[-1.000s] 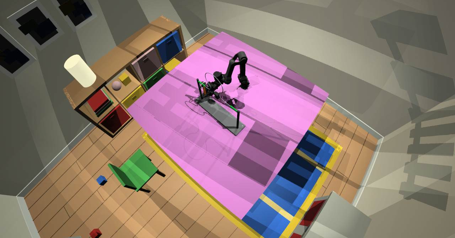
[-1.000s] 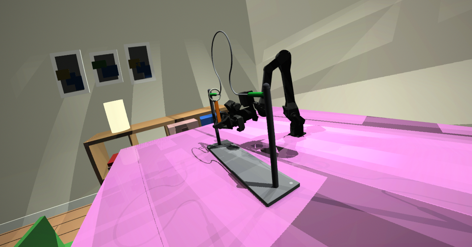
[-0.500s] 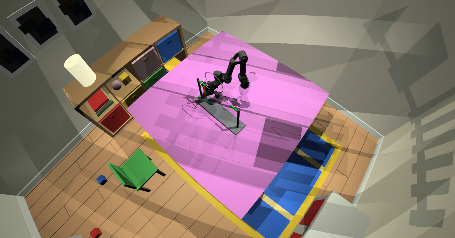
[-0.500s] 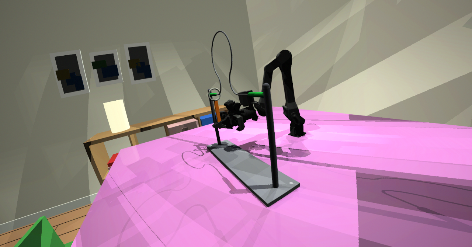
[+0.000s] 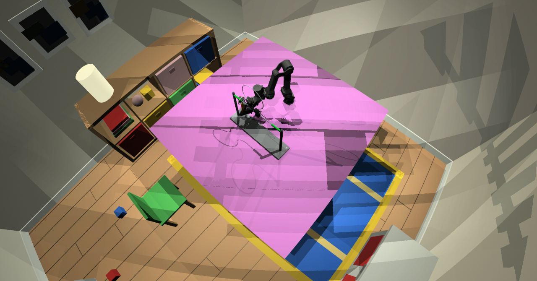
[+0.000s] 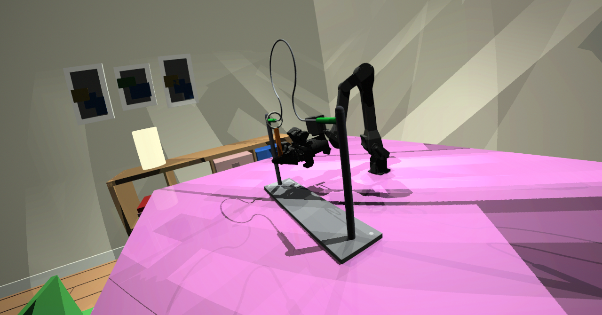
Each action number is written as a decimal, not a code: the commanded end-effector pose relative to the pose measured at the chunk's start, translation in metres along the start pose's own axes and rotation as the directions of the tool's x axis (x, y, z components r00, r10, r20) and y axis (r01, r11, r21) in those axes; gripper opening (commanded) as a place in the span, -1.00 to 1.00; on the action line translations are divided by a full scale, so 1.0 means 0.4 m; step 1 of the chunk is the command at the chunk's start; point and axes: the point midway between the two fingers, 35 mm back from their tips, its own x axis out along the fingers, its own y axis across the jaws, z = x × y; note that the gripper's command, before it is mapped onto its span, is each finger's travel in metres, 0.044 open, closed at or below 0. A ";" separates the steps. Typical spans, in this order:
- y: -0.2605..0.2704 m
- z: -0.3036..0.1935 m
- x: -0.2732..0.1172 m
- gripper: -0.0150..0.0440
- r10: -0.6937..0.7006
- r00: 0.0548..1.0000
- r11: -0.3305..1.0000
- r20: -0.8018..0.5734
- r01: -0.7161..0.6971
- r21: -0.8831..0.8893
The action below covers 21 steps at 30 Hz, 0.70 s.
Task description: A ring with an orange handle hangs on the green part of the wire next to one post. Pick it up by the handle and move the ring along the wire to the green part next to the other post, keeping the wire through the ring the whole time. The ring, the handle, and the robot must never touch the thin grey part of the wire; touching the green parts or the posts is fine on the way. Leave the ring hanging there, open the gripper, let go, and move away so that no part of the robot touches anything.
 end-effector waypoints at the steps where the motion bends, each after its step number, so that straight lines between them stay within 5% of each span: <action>1: 0.010 -0.003 -0.003 -1.00 -0.003 1.000 1.000 -0.002 0.003 0.009; 21: 0.079 -0.002 -0.002 -1.00 0.002 1.000 0.998 0.000 -0.002 0.070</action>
